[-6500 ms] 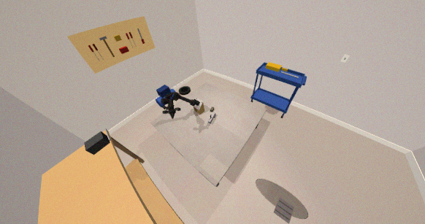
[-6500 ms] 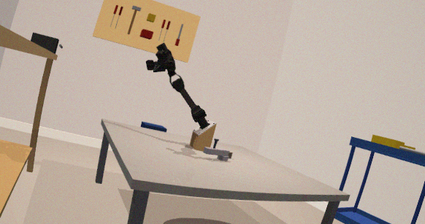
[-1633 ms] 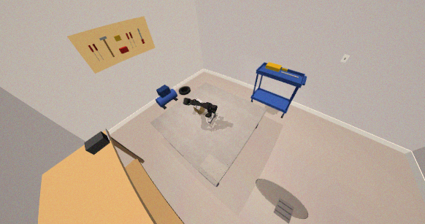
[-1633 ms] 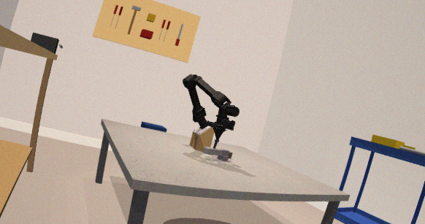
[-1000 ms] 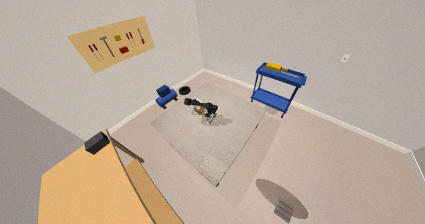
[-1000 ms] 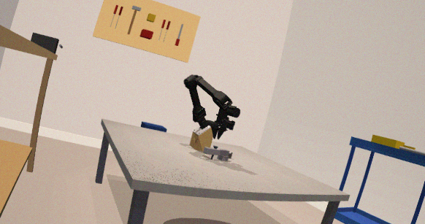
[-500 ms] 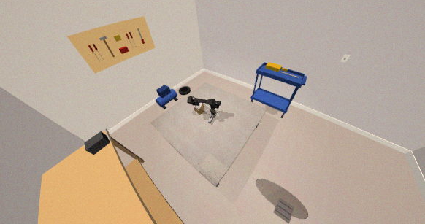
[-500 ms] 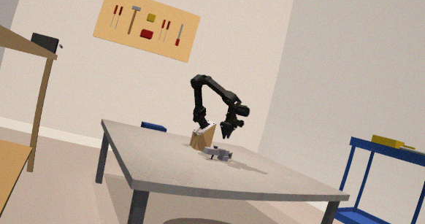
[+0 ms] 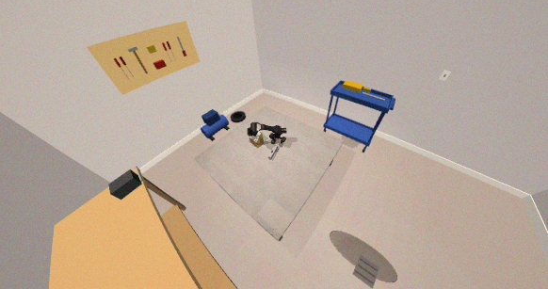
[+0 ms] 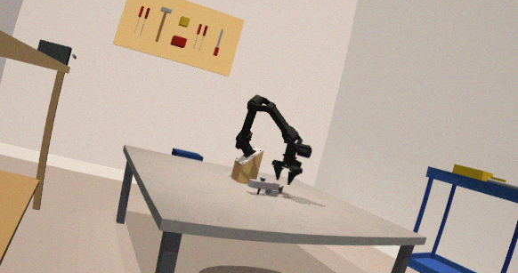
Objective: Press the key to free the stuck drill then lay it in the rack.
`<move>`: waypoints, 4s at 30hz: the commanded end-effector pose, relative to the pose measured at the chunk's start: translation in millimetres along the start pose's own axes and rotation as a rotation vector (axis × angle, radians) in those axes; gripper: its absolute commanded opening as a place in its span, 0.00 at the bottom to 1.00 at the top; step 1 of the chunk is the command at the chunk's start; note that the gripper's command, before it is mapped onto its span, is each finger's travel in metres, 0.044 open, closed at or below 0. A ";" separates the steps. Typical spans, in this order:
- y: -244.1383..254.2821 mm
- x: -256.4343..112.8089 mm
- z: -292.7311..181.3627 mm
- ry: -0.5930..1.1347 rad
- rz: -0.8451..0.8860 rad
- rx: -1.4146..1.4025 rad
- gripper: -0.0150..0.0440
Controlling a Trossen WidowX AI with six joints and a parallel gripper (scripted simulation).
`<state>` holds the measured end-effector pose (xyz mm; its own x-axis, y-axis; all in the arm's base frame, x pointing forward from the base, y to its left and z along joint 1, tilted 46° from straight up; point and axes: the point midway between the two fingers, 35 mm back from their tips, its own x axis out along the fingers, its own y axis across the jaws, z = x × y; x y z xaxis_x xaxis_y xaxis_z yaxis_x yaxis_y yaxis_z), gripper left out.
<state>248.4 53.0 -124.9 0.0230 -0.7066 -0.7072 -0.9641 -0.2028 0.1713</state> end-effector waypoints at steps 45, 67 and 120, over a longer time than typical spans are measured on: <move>7.4 54.4 -4.3 0.000 0.016 -0.101 1.00; 5.5 58.3 -6.5 -0.006 0.010 -0.089 0.56; 10.2 58.2 33.3 0.002 0.011 -0.099 0.43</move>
<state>230.9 32.6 -187.5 0.0126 -0.7102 -0.7039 -0.9339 -0.2600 0.2455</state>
